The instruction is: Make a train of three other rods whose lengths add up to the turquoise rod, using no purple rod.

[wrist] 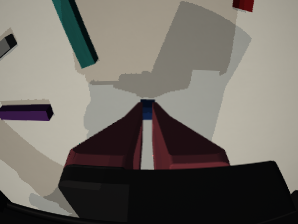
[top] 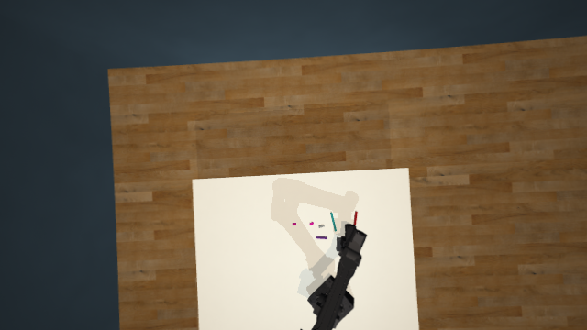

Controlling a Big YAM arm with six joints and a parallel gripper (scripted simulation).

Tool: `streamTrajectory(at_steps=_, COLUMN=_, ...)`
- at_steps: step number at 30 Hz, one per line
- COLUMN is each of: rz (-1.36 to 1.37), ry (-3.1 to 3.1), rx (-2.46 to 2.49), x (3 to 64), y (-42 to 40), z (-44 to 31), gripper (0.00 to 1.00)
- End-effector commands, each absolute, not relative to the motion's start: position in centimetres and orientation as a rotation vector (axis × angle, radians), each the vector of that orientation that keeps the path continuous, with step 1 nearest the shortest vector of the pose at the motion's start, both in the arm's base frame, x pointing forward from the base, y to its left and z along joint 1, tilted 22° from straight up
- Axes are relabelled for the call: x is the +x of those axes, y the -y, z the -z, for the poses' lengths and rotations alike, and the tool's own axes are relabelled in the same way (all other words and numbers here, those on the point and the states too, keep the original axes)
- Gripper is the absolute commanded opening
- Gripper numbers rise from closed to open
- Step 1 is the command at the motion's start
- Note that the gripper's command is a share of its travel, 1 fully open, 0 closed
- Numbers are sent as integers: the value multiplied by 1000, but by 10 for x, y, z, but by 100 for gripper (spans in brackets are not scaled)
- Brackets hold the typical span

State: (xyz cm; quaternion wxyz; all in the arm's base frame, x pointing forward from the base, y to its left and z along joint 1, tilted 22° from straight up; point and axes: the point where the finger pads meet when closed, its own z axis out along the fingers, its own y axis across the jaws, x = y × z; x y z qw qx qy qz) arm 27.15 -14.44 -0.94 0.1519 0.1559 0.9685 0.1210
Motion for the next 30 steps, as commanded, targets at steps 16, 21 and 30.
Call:
streamTrajectory(at_steps=16, rz=-338, ry=-2775, rx=444, x=274, y=142, z=9, gripper=4)
streamTrajectory(at_steps=21, rz=-343, ry=-2779, rx=444, x=275, y=141, z=10, gripper=4)
streamTrajectory(at_steps=30, rz=-332, ry=-2771, rx=438, x=282, y=146, z=5, gripper=4)
